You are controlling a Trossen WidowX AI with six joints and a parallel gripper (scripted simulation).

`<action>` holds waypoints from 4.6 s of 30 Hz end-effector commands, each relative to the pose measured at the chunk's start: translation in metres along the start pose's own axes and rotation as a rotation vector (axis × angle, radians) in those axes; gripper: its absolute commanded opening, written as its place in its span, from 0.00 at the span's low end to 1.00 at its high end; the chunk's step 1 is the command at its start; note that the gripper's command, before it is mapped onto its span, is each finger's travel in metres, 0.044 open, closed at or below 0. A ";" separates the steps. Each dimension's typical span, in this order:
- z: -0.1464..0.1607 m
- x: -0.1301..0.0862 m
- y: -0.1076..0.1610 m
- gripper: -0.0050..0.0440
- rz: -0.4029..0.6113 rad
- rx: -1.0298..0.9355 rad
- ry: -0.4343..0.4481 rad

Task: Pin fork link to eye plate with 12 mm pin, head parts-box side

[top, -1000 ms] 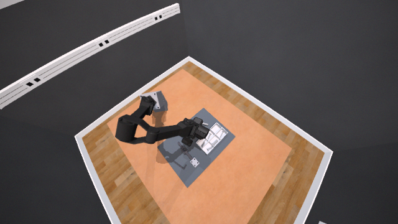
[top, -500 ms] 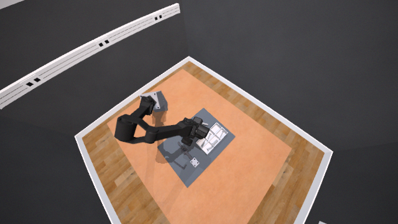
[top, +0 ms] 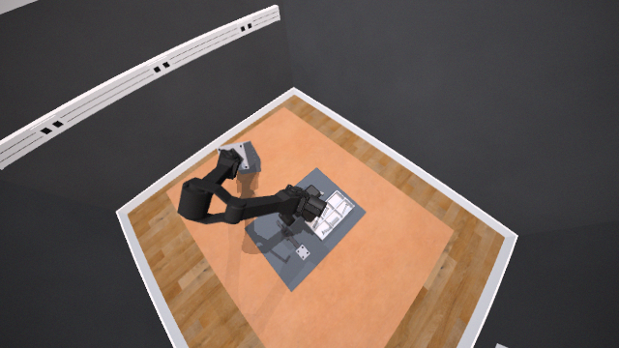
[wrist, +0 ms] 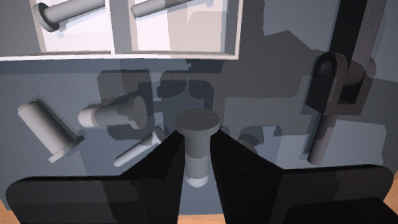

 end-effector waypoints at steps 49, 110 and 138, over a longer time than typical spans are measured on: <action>0.000 0.026 -0.001 0.00 0.002 0.027 -0.001; 0.000 0.035 -0.003 0.00 -0.005 0.030 -0.001; 0.000 0.035 -0.003 0.37 -0.005 0.030 -0.001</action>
Point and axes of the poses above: the point midway between the two fingers, 35 mm back from their tips, its own x axis out along the fingers, its own z axis across the jaws, y = z × x, the point moved 4 cm from there along -x, back along the fingers, and after that the axes turned 4 degrees about x, right-handed, at the moved point
